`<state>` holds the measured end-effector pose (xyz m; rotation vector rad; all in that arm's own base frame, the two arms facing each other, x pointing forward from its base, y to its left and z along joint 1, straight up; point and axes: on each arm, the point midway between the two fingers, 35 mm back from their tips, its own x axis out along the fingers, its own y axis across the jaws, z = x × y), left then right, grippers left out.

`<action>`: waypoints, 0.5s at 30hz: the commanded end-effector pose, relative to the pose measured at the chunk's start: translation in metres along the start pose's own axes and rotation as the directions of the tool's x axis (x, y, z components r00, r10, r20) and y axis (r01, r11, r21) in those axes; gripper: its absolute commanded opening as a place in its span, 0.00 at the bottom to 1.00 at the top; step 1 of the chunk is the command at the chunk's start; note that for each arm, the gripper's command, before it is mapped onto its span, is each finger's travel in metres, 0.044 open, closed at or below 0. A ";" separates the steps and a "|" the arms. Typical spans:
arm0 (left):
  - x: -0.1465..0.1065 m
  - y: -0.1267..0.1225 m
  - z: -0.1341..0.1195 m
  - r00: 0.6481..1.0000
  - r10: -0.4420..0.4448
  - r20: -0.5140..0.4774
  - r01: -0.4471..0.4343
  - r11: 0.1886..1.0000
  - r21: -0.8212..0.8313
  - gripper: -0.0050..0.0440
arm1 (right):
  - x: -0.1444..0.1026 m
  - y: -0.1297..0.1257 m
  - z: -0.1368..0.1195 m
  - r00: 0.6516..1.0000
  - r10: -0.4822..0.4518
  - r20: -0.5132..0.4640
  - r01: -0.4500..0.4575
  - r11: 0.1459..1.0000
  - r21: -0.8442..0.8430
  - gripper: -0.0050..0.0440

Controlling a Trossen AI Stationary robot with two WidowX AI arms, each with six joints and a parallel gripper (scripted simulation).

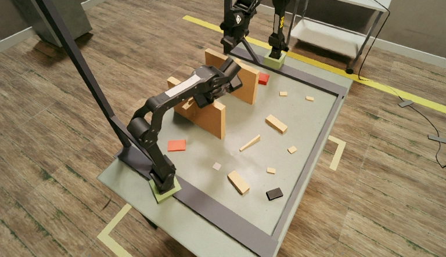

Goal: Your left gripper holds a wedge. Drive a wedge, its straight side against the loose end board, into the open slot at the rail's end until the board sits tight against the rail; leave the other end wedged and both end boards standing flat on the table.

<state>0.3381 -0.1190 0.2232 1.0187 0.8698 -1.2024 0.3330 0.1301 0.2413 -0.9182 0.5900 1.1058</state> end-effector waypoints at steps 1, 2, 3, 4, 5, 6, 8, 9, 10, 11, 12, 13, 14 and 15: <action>-0.005 0.004 -0.002 1.000 -0.004 0.013 0.004 1.000 0.019 0.64 | -0.004 0.000 0.008 0.999 0.033 0.010 -0.032 0.998 -0.050 0.64; -0.004 0.004 -0.004 1.000 -0.009 0.015 0.009 1.000 0.021 0.64 | -0.004 0.001 0.009 0.999 0.044 0.011 -0.043 0.997 -0.059 0.64; -0.004 0.004 -0.006 1.000 -0.015 0.017 0.015 1.000 0.021 0.64 | -0.003 0.002 0.011 0.998 0.056 0.015 -0.055 0.996 -0.070 0.64; -0.004 0.005 -0.007 1.000 -0.020 0.018 0.019 1.000 0.024 0.64 | -0.003 0.003 0.012 0.998 0.067 0.016 -0.065 0.995 -0.078 0.64; -0.004 0.005 -0.009 1.000 -0.025 0.020 0.024 0.999 0.026 0.64 | -0.003 0.004 0.013 0.997 0.078 0.017 -0.076 0.993 -0.086 0.64; -0.003 0.005 -0.010 0.999 -0.030 0.022 0.029 0.999 0.027 0.64 | -0.002 0.006 0.014 0.996 0.089 0.019 -0.087 0.992 -0.095 0.64; -0.003 0.005 -0.013 0.999 -0.039 0.025 0.038 0.999 0.031 0.64 | -0.002 0.008 0.015 0.994 0.110 0.021 -0.107 0.988 -0.111 0.64; -0.003 0.005 -0.014 0.999 -0.043 0.028 0.042 0.999 0.034 0.64 | -0.001 0.009 0.016 0.993 0.120 0.023 -0.116 0.986 -0.119 0.64; -0.003 0.006 -0.015 0.998 -0.048 0.030 0.047 0.998 0.036 0.64 | -0.001 0.010 0.017 0.991 0.130 0.024 -0.126 0.984 -0.127 0.64; -0.003 0.006 -0.017 0.998 -0.052 0.031 0.051 0.998 0.038 0.64 | -0.001 0.011 0.018 0.990 0.140 0.025 -0.136 0.982 -0.135 0.64; -0.003 0.006 -0.018 0.998 -0.056 0.034 0.055 0.998 0.040 0.64 | -0.001 0.012 0.018 0.988 0.150 0.027 -0.145 0.979 -0.143 0.64; -0.003 0.006 -0.019 0.998 -0.061 0.036 0.059 0.997 0.042 0.64 | -0.001 0.013 0.019 0.987 0.161 0.028 -0.155 0.976 -0.151 0.64; -0.003 0.006 -0.019 0.998 -0.061 0.036 0.059 0.997 0.042 0.64 | -0.001 0.013 0.019 0.987 0.161 0.028 -0.155 0.976 -0.151 0.64; -0.003 0.006 -0.019 0.998 -0.061 0.036 0.059 0.997 0.042 0.64 | -0.001 0.013 0.019 0.987 0.161 0.028 -0.155 0.976 -0.151 0.64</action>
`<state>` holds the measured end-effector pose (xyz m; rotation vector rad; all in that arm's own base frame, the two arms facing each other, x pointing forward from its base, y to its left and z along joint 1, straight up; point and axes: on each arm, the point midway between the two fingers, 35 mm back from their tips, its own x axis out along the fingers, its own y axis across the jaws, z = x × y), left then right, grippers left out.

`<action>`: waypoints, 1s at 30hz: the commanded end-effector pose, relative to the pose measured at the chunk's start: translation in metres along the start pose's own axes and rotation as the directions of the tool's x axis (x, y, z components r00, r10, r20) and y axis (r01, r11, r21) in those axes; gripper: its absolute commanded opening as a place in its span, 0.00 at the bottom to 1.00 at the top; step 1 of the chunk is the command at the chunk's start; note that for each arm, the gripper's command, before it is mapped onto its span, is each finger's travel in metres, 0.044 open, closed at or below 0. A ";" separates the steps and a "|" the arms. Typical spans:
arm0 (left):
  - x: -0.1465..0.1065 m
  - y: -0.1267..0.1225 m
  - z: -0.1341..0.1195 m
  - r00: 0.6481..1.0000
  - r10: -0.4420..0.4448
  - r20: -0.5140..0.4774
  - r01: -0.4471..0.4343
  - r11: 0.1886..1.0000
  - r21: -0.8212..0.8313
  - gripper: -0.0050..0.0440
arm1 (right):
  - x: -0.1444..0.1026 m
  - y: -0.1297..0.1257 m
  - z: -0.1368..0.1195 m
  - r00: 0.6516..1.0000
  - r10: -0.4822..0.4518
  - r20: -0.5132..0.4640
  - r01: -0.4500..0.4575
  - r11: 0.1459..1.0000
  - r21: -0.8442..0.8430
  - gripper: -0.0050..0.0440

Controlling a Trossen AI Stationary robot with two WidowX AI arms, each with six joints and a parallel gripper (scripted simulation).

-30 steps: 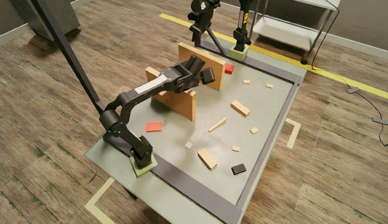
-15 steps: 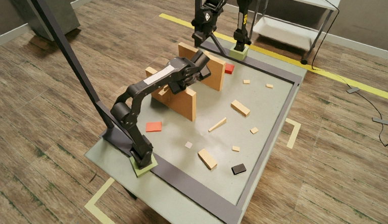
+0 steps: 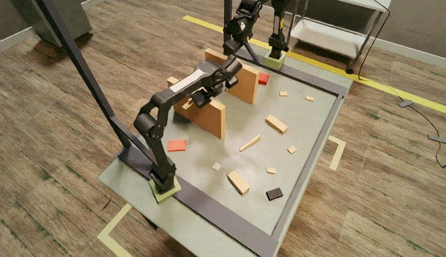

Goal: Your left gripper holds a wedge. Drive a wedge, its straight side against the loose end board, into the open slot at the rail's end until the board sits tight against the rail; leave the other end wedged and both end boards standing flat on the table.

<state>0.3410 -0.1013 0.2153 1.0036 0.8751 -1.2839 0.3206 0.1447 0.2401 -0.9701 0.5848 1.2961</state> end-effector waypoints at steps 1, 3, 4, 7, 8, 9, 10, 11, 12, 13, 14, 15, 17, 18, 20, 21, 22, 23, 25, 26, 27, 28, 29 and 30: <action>-0.005 0.003 -0.001 1.000 0.002 0.015 -0.002 1.000 0.015 0.64 | -0.004 -0.001 0.008 1.000 0.019 0.013 -0.019 0.999 -0.041 0.64; -0.005 0.003 -0.003 1.000 -0.004 0.018 0.004 1.000 0.019 0.64 | -0.004 0.001 0.009 0.999 0.034 0.016 -0.033 0.998 -0.053 0.64; -0.005 0.003 -0.004 1.000 -0.008 0.020 0.008 1.000 0.021 0.64 | -0.003 0.002 0.010 0.999 0.045 0.018 -0.043 0.997 -0.061 0.64; -0.005 0.004 -0.009 0.999 -0.022 0.028 0.021 0.999 0.026 0.64 | -0.002 0.005 0.013 0.997 0.078 0.028 -0.075 0.993 -0.087 0.64; -0.005 0.004 -0.011 0.999 -0.028 0.032 0.027 0.999 0.027 0.64 | -0.001 0.006 0.014 0.995 0.090 0.031 -0.087 0.992 -0.096 0.64; -0.005 0.004 -0.012 0.999 -0.032 0.035 0.031 0.999 0.029 0.64 | -0.001 0.007 0.015 0.994 0.101 0.034 -0.097 0.990 -0.105 0.64; -0.004 0.004 -0.014 0.999 -0.037 0.038 0.035 0.999 0.032 0.64 | -0.001 0.008 0.016 0.993 0.112 0.036 -0.108 0.988 -0.114 0.64; -0.005 0.004 -0.015 0.998 -0.042 0.042 0.040 0.999 0.034 0.64 | 0.000 0.009 0.018 0.991 0.125 0.039 -0.119 0.985 -0.123 0.64; -0.005 0.005 -0.017 0.998 -0.046 0.045 0.045 0.998 0.037 0.64 | 0.000 0.010 0.019 0.990 0.137 0.043 -0.130 0.983 -0.132 0.64; -0.005 0.005 -0.018 0.997 -0.051 0.049 0.049 0.998 0.039 0.64 | 0.000 0.011 0.020 0.988 0.149 0.046 -0.141 0.980 -0.142 0.64; -0.005 0.005 -0.020 0.997 -0.056 0.053 0.054 0.998 0.042 0.64 | 0.000 0.012 0.021 0.986 0.162 0.049 -0.153 0.976 -0.152 0.64; -0.005 0.005 -0.022 0.997 -0.061 0.057 0.058 0.997 0.044 0.64 | 0.001 0.013 0.023 0.983 0.175 0.053 -0.165 0.973 -0.162 0.64; -0.005 0.005 -0.022 0.997 -0.061 0.057 0.058 0.997 0.044 0.64 | 0.001 0.013 0.023 0.983 0.175 0.053 -0.165 0.973 -0.162 0.64; -0.005 0.005 -0.024 0.996 -0.066 0.062 0.063 0.997 0.047 0.64 | 0.001 0.014 0.024 0.980 0.189 0.056 -0.177 0.969 -0.173 0.64; -0.005 0.005 -0.026 0.995 -0.075 0.069 0.071 0.996 0.054 0.64 | 0.001 0.016 0.026 0.975 0.214 0.062 -0.199 0.961 -0.194 0.64; -0.005 0.005 -0.029 0.994 -0.081 0.075 0.077 0.995 0.058 0.64 | 0.001 0.018 0.028 0.971 0.231 0.067 -0.213 0.955 -0.207 0.64; -0.005 0.006 -0.032 0.993 -0.088 0.083 0.083 0.995 0.059 0.64 | 0.001 0.020 0.030 0.965 0.250 0.073 -0.229 0.948 -0.222 0.64; -0.005 0.005 -0.033 0.992 -0.093 0.088 0.088 0.994 0.063 0.64 | 0.001 0.021 0.031 0.961 0.265 0.076 -0.241 0.943 -0.231 0.64; -0.005 0.005 -0.036 0.990 -0.101 0.097 0.095 0.993 0.066 0.64 | 0.002 0.024 0.033 0.955 0.287 0.081 -0.260 0.934 -0.245 0.64; -0.005 0.006 -0.037 0.990 -0.104 0.100 0.097 0.993 0.067 0.64 | 0.002 0.024 0.034 0.952 0.294 0.083 -0.266 0.931 -0.251 0.64; -0.005 0.006 -0.038 0.989 -0.106 0.102 0.099 0.993 0.068 0.64 | 0.002 0.025 0.034 0.950 0.301 0.085 -0.271 0.928 -0.256 0.64; -0.005 0.006 -0.038 0.989 -0.104 0.105 0.097 0.993 0.072 0.64 | 0.002 0.025 0.035 0.949 0.304 0.087 -0.272 0.926 -0.262 0.64; -0.005 0.007 -0.039 0.989 -0.104 0.107 0.096 0.993 0.073 0.64 | 0.003 0.024 0.036 0.948 0.304 0.089 -0.271 0.924 -0.268 0.64; -0.005 0.007 -0.039 0.989 -0.103 0.108 0.096 0.993 0.074 0.64 | 0.003 0.024 0.036 0.948 0.304 0.091 -0.271 0.923 -0.272 0.64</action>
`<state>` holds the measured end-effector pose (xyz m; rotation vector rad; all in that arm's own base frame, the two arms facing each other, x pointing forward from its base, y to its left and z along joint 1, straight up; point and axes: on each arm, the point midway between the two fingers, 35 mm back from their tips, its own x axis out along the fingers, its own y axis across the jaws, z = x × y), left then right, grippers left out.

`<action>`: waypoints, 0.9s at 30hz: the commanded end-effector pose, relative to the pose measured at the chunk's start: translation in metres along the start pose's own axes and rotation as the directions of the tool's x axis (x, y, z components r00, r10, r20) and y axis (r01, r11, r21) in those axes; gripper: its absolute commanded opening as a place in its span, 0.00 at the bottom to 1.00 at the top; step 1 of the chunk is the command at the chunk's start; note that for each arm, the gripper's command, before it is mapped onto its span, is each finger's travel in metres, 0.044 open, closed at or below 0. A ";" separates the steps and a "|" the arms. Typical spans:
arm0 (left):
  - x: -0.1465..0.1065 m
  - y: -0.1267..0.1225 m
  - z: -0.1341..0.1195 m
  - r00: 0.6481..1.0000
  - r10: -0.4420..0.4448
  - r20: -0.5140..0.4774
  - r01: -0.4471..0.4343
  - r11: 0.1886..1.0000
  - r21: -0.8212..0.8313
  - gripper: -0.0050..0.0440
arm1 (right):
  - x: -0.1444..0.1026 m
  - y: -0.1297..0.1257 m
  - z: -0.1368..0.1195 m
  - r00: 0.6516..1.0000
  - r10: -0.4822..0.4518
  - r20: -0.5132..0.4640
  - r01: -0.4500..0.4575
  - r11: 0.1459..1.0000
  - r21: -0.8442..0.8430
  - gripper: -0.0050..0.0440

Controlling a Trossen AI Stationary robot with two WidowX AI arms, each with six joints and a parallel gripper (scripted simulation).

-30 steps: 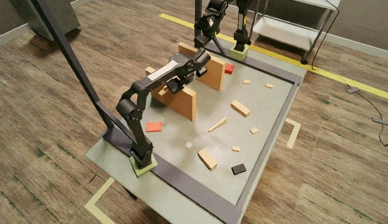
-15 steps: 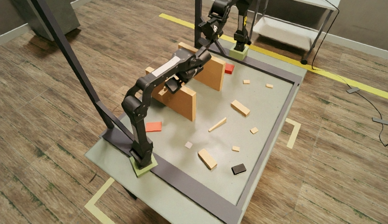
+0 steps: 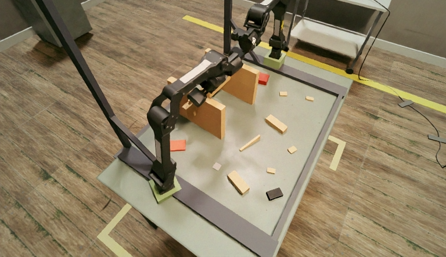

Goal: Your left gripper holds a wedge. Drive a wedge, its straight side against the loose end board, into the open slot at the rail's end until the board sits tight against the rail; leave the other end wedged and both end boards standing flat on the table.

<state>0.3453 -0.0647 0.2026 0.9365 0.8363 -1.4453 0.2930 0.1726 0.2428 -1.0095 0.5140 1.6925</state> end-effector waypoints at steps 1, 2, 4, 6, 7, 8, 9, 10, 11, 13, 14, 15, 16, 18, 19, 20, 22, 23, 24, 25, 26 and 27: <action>-0.006 0.003 0.000 1.000 0.013 0.016 -0.013 1.000 0.019 0.64 | -0.003 -0.003 0.007 1.000 0.005 0.015 -0.004 0.999 -0.044 0.64; -0.006 0.004 -0.001 1.000 0.013 0.016 -0.013 1.000 0.019 0.64 | -0.003 -0.003 0.007 1.000 0.005 0.015 -0.004 0.999 -0.045 0.64; -0.006 0.004 -0.001 1.000 0.013 0.016 -0.013 1.000 0.019 0.64 | -0.003 -0.003 0.007 1.000 0.005 0.015 -0.004 0.999 -0.045 0.64; -0.010 0.000 0.005 1.000 0.025 0.011 -0.026 0.999 0.027 0.64 | -0.011 0.001 0.010 1.000 -0.017 0.010 0.018 0.999 -0.043 0.64; -0.010 -0.003 0.004 1.000 0.023 0.001 -0.023 1.000 0.021 0.64 | -0.009 0.004 0.007 1.000 -0.006 0.005 0.006 1.000 -0.022 0.64; -0.011 -0.002 0.004 1.000 0.024 0.000 -0.024 1.000 0.020 0.64 | -0.010 0.003 0.008 1.000 -0.013 0.004 0.013 1.000 -0.025 0.64; -0.010 -0.002 0.004 1.000 0.024 -0.001 -0.024 1.000 0.019 0.64 | -0.006 0.005 0.006 1.000 0.002 0.005 -0.002 1.000 -0.014 0.64; -0.010 -0.002 0.004 1.000 0.024 -0.001 -0.024 1.000 0.019 0.64 | 0.000 0.003 0.001 1.000 0.022 0.007 -0.022 1.000 -0.001 0.64; -0.010 -0.002 0.004 1.000 0.024 -0.001 -0.024 1.000 0.019 0.64 | 0.002 0.003 -0.001 0.999 0.031 0.008 -0.031 1.000 0.006 0.64; -0.010 -0.002 0.004 1.000 0.024 -0.001 -0.024 1.000 0.019 0.64 | 0.005 0.003 -0.002 0.999 0.039 0.008 -0.039 0.999 0.012 0.64; -0.011 -0.002 0.004 1.000 0.024 -0.001 -0.024 1.000 0.019 0.64 | 0.006 0.003 -0.003 0.999 0.042 0.008 -0.042 0.999 0.014 0.64; -0.011 -0.002 0.003 1.000 0.024 -0.001 -0.024 1.000 0.018 0.64 | 0.007 0.003 -0.004 0.999 0.043 0.008 -0.043 0.999 0.015 0.64; -0.011 -0.002 0.003 1.000 0.024 -0.001 -0.024 1.000 0.018 0.64 | 0.008 0.003 -0.005 0.999 0.045 0.008 -0.045 0.999 0.016 0.64; -0.011 -0.002 0.004 1.000 0.024 0.001 -0.024 1.000 0.019 0.64 | 0.010 0.003 -0.006 0.999 0.052 0.008 -0.052 0.998 0.021 0.64; -0.011 -0.002 0.004 1.000 0.024 0.001 -0.024 1.000 0.019 0.64 | 0.011 0.003 -0.007 0.998 0.056 0.008 -0.056 0.998 0.023 0.64; -0.011 -0.002 0.004 1.000 0.024 0.001 -0.024 1.000 0.019 0.64 | 0.011 0.003 -0.007 0.998 0.056 0.008 -0.056 0.998 0.023 0.64; -0.011 -0.002 0.004 1.000 0.024 0.001 -0.024 1.000 0.019 0.64 | 0.011 0.004 -0.007 0.998 0.056 0.009 -0.057 0.998 0.023 0.64; -0.011 -0.002 0.004 1.000 0.024 0.001 -0.024 1.000 0.019 0.64 | 0.013 0.003 -0.008 0.998 0.062 0.010 -0.062 0.998 0.024 0.64; -0.011 -0.002 0.004 1.000 0.024 0.001 -0.024 1.000 0.019 0.64 | 0.014 0.004 -0.009 0.998 0.065 0.009 -0.065 0.997 0.028 0.64; -0.011 -0.002 0.004 1.000 0.024 0.001 -0.024 1.000 0.019 0.64 | 0.015 0.004 -0.010 0.998 0.069 0.009 -0.069 0.997 0.032 0.64; -0.011 -0.002 0.004 1.000 0.024 0.001 -0.024 1.000 0.019 0.64 | 0.016 0.004 -0.010 0.998 0.070 0.009 -0.070 0.997 0.031 0.64; -0.011 -0.002 0.004 1.000 0.024 0.001 -0.024 1.000 0.019 0.64 | 0.017 0.004 -0.011 0.997 0.073 0.009 -0.074 0.997 0.035 0.64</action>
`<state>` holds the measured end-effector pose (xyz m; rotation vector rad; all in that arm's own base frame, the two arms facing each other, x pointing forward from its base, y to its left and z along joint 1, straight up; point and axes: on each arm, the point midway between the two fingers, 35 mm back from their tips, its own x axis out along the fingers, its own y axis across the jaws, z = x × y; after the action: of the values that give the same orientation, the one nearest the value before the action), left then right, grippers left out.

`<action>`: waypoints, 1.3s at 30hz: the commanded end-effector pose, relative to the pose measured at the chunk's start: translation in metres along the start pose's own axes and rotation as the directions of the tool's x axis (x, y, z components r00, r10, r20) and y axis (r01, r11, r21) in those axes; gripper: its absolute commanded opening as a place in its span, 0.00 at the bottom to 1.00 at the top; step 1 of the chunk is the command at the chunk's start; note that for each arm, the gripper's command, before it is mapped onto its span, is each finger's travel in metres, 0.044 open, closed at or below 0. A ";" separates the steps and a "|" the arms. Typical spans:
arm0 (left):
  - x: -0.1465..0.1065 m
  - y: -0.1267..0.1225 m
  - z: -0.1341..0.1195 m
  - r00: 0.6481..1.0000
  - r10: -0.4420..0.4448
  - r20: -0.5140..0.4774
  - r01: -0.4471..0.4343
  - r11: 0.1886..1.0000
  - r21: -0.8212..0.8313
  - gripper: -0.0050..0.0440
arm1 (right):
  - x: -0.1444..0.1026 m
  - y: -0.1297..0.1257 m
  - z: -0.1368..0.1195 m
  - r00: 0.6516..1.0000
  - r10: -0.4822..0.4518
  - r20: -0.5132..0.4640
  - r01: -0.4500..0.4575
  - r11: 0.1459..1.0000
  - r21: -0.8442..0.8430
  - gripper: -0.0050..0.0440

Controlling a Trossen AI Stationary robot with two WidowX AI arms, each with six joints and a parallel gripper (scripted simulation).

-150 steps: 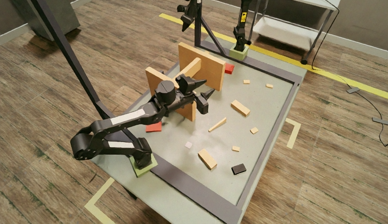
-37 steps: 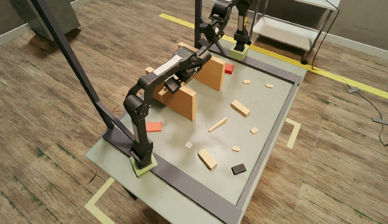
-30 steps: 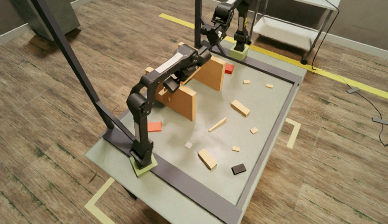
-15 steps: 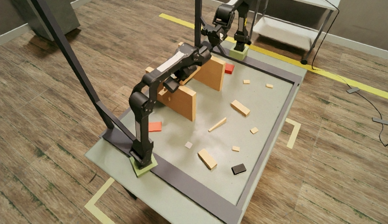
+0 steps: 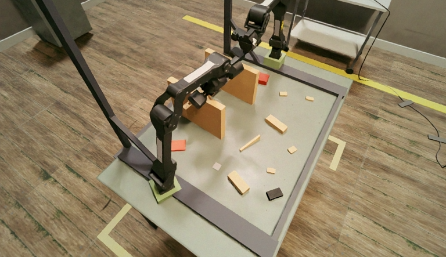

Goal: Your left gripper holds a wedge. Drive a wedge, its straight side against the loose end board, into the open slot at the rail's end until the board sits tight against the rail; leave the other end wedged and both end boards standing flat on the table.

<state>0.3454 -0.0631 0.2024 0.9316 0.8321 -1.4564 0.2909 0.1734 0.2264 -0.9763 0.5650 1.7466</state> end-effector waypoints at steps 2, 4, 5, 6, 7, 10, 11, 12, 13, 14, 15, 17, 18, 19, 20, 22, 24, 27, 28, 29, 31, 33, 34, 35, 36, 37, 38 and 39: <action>-0.010 -0.002 0.005 0.999 0.032 -0.007 -0.031 0.999 0.015 0.64 | 0.005 0.000 -0.005 1.000 0.013 -0.002 -0.013 1.000 0.018 0.64; -0.010 -0.002 0.005 0.999 0.032 -0.007 -0.031 0.999 0.015 0.64 | 0.007 0.000 -0.007 1.000 0.020 -0.002 -0.020 1.000 0.023 0.64; -0.010 -0.002 0.005 0.999 0.032 -0.007 -0.031 0.999 0.015 0.64 | 0.008 0.000 -0.007 1.000 0.023 -0.002 -0.023 0.999 0.025 0.64; -0.010 -0.002 0.005 0.999 0.032 -0.007 -0.031 0.999 0.015 0.64 | 0.009 0.000 -0.008 1.000 0.026 -0.002 -0.026 0.999 0.028 0.64; -0.010 -0.002 0.005 0.999 0.032 -0.007 -0.031 0.999 0.015 0.64 | 0.009 0.000 -0.009 1.000 0.028 -0.002 -0.028 0.999 0.030 0.64; -0.010 -0.002 0.005 0.999 0.032 -0.007 -0.031 0.999 0.015 0.64 | 0.011 0.000 -0.010 0.999 0.035 -0.001 -0.035 0.999 0.034 0.64; -0.010 -0.002 0.005 0.999 0.032 -0.007 -0.031 0.999 0.015 0.64 | 0.011 0.000 -0.010 0.999 0.035 -0.001 -0.035 0.999 0.034 0.64; -0.010 -0.002 0.005 0.999 0.032 -0.007 -0.031 0.999 0.015 0.64 | 0.013 0.000 -0.011 0.999 0.038 0.000 -0.038 0.999 0.036 0.64; -0.010 -0.002 0.005 0.999 0.032 -0.007 -0.031 0.999 0.015 0.64 | 0.013 0.000 -0.011 0.999 0.041 0.000 -0.041 0.998 0.038 0.64; -0.010 -0.002 0.005 0.999 0.032 -0.007 -0.031 0.999 0.015 0.64 | 0.014 0.001 -0.012 0.999 0.045 -0.001 -0.044 0.998 0.041 0.64; -0.010 -0.002 0.005 0.999 0.032 -0.007 -0.031 0.999 0.015 0.64 | 0.016 0.001 -0.013 0.999 0.048 -0.001 -0.048 0.998 0.044 0.64; -0.010 -0.002 0.005 0.999 0.032 -0.007 -0.031 0.999 0.015 0.64 | 0.017 0.001 -0.014 0.999 0.053 0.000 -0.053 0.997 0.048 0.64; -0.010 -0.002 0.005 0.999 0.032 -0.007 -0.031 0.999 0.015 0.64 | 0.017 0.001 -0.014 0.999 0.053 0.000 -0.053 0.997 0.047 0.64; -0.010 -0.002 0.005 0.999 0.032 -0.007 -0.031 0.999 0.015 0.64 | 0.017 0.001 -0.014 0.999 0.053 0.001 -0.053 0.998 0.046 0.64; -0.010 -0.002 0.005 0.999 0.032 -0.007 -0.031 0.999 0.015 0.64 | 0.017 0.001 -0.014 0.999 0.053 0.001 -0.053 0.998 0.046 0.64; -0.010 -0.002 0.005 0.999 0.032 -0.007 -0.031 0.999 0.015 0.64 | 0.011 0.001 -0.010 0.999 0.033 -0.002 -0.033 0.999 0.031 0.10; -0.010 -0.002 0.005 0.999 0.032 -0.007 -0.031 0.999 0.015 0.64 | 0.011 0.001 -0.010 1.000 0.031 -0.002 -0.031 0.999 0.030 0.10; -0.010 -0.002 0.005 0.999 0.032 -0.007 -0.031 0.999 0.015 0.64 | 0.011 0.001 -0.010 1.000 0.031 -0.002 -0.031 0.999 0.030 0.10; -0.010 -0.002 0.005 0.999 0.032 -0.007 -0.031 0.999 0.015 0.64 | 0.011 0.001 -0.010 1.000 0.031 -0.002 -0.031 0.999 0.030 0.10; -0.010 -0.002 0.005 0.999 0.032 -0.007 -0.031 0.999 0.015 0.64 | 0.012 0.000 -0.009 0.999 0.034 -0.004 -0.034 0.999 0.028 0.10; -0.010 -0.002 0.005 0.999 0.032 -0.007 -0.031 0.999 0.015 0.64 | 0.011 0.001 -0.009 0.999 0.032 -0.003 -0.032 0.999 0.027 0.10; -0.010 -0.002 0.005 0.999 0.032 -0.007 -0.031 0.999 0.015 0.64 | 0.011 0.001 -0.009 0.999 0.032 -0.003 -0.032 0.999 0.027 0.10; -0.010 -0.002 0.005 0.999 0.032 -0.007 -0.031 0.999 0.015 0.64 | 0.011 0.001 -0.009 0.999 0.032 -0.003 -0.032 0.999 0.027 0.10; -0.010 -0.002 0.005 0.999 0.032 -0.007 -0.031 0.999 0.015 0.64 | 0.011 0.001 -0.009 0.999 0.032 -0.003 -0.032 0.999 0.027 0.10; -0.010 -0.002 0.005 0.999 0.032 -0.007 -0.031 0.999 0.015 0.64 | 0.011 0.001 -0.009 0.999 0.032 -0.003 -0.032 0.999 0.027 0.10; -0.010 -0.002 0.005 0.999 0.032 -0.007 -0.031 0.999 0.015 0.64 | 0.011 0.001 -0.009 0.999 0.032 -0.003 -0.032 0.999 0.027 0.10; -0.007 -0.003 0.004 1.000 0.024 -0.006 -0.024 1.000 0.011 0.64 | 0.011 0.001 -0.009 0.999 0.032 -0.003 -0.032 0.999 0.027 0.10; -0.006 -0.003 0.003 1.000 0.023 -0.005 -0.023 1.000 0.011 0.64 | 0.011 0.001 -0.009 0.999 0.032 -0.003 -0.032 0.999 0.027 0.10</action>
<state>0.3453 -0.0631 0.2023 0.9315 0.8321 -1.4564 0.2917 0.1725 0.2051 -0.9384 0.6295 1.7768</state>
